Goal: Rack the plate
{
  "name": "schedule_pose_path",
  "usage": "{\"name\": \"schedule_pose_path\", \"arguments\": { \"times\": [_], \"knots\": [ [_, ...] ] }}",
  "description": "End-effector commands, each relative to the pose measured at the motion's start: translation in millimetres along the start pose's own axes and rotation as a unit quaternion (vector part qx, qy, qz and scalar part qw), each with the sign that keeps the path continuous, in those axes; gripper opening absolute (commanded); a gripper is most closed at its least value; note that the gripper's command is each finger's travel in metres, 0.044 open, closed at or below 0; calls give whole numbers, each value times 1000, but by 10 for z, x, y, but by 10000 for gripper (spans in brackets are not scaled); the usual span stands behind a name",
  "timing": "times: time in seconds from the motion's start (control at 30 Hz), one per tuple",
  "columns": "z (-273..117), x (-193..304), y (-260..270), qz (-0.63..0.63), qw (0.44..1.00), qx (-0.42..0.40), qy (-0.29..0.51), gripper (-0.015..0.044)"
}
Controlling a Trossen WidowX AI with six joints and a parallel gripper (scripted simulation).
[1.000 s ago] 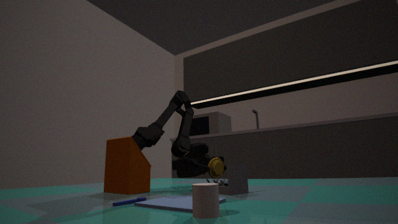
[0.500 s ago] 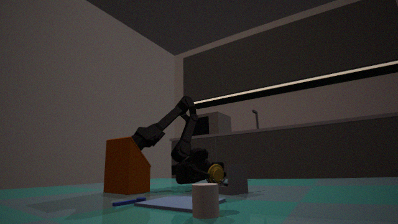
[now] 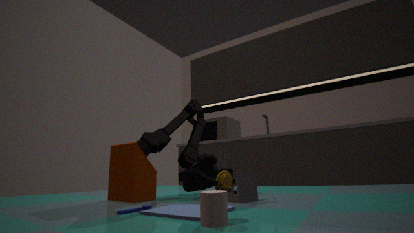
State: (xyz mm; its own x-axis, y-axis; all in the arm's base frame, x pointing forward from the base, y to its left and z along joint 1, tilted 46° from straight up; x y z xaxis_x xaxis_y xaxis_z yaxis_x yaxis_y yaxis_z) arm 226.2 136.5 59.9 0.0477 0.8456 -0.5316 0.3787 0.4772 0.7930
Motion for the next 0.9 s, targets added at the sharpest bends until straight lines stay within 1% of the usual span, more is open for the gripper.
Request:
{"name": "schedule_pose_path", "arguments": {
  "times": [0.0, 0.17, 0.2, 0.5, 0.87],
  "knots": [
    [0, 0, 0, 0, 1000, 0, 0, 262],
    [0, 0, 0, 0, 1000, 0, 0, 394],
    [0, 0, 0, 0, 1000, 0, 0, 400],
    [4, -44, 24, 0, 1000, 1, 0, 400],
    [-11, -817, 276, -3, 1000, 6, -1, 400]
  ]
}}
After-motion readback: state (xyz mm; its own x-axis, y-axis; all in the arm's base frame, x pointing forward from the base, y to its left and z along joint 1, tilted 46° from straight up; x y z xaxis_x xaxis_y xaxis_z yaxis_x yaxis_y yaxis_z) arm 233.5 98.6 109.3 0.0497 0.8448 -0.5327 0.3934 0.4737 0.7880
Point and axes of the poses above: the point midway between the two fingers, 35 mm back from their tips, its own z axis out along the fingers, its own y axis across the jaws, x = y × z, the point moved 3 cm from there along -z, back along the fingers, and after that the axes turned 9 degrees about z, right-handed, at the moved point
